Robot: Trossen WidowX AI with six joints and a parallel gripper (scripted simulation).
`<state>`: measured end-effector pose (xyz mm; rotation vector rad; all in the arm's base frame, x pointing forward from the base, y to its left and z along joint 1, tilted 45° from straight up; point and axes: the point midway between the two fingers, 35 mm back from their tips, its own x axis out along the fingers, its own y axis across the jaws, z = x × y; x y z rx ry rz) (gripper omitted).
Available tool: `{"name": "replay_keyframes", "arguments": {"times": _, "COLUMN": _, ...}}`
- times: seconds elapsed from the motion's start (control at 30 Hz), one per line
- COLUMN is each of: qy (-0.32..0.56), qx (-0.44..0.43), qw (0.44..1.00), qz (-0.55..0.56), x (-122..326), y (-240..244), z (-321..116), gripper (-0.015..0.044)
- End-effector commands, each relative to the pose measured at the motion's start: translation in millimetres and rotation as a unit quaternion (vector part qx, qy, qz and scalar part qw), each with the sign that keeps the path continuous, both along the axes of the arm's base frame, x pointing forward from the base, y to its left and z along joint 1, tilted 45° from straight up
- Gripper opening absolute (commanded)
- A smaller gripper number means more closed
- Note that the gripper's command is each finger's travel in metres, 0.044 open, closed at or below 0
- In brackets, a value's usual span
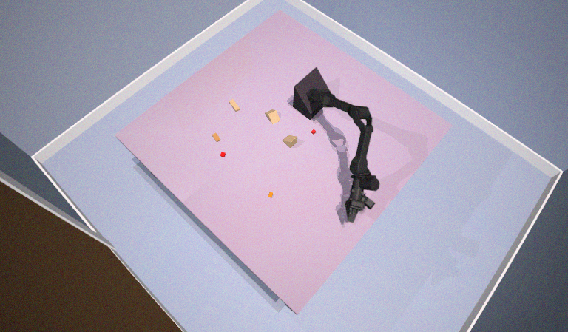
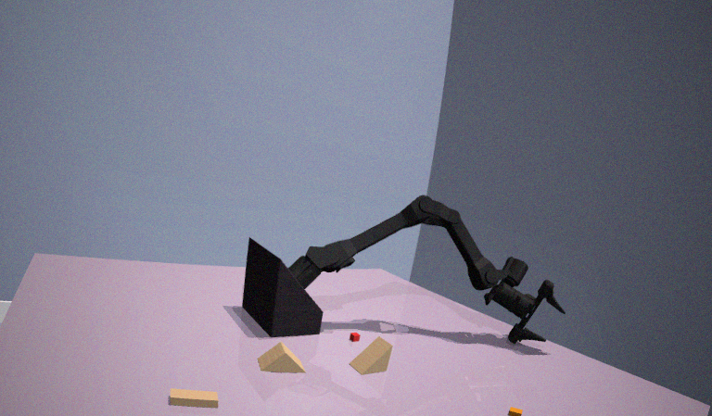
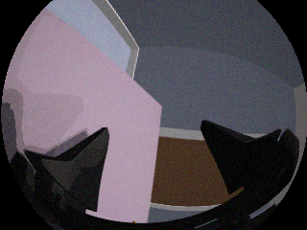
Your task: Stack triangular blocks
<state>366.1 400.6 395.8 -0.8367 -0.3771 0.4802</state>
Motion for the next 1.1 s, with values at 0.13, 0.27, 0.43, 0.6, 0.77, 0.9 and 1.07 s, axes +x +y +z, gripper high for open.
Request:
{"name": "replay_keyframes", "arguments": {"times": 0.13, "qy": 0.074, "qx": -0.024, "qw": 0.995, "qz": -0.056, "x": 71, "y": -52, "z": -54, "gripper": 0.0440}}
{"name": "replay_keyframes", "arguments": {"times": 0.27, "qy": 0.133, "qx": -0.042, "qw": 0.987, "qz": -0.085, "x": 108, "y": -85, "z": -98, "gripper": 0.0440}}
{"name": "replay_keyframes", "arguments": {"times": 0.43, "qy": 0.218, "qx": -0.055, "qw": 0.966, "qz": -0.124, "x": 146, "y": -136, "z": -157, "gripper": 0.0440}}
{"name": "replay_keyframes", "arguments": {"times": 0.6, "qy": 0.306, "qx": -0.076, "qw": 0.936, "qz": -0.158, "x": 170, "y": -195, "z": -223, "gripper": 0.0440}}
{"name": "replay_keyframes", "arguments": {"times": 0.77, "qy": 0.364, "qx": -0.081, "qw": 0.911, "qz": -0.179, "x": 177, "y": -236, "z": -263, "gripper": 0.0440}}
{"name": "replay_keyframes", "arguments": {"times": 0.9, "qy": 0.421, "qx": -0.070, "qw": 0.882, "qz": -0.199, "x": 177, "y": -268, "z": -298, "gripper": 0.0440}}
{"name": "replay_keyframes", "arguments": {"times": 1.07, "qy": 0.503, "qx": -0.044, "qw": 0.833, "qz": -0.228, "x": 169, "y": -314, "z": -345, "gripper": 0.0440}}
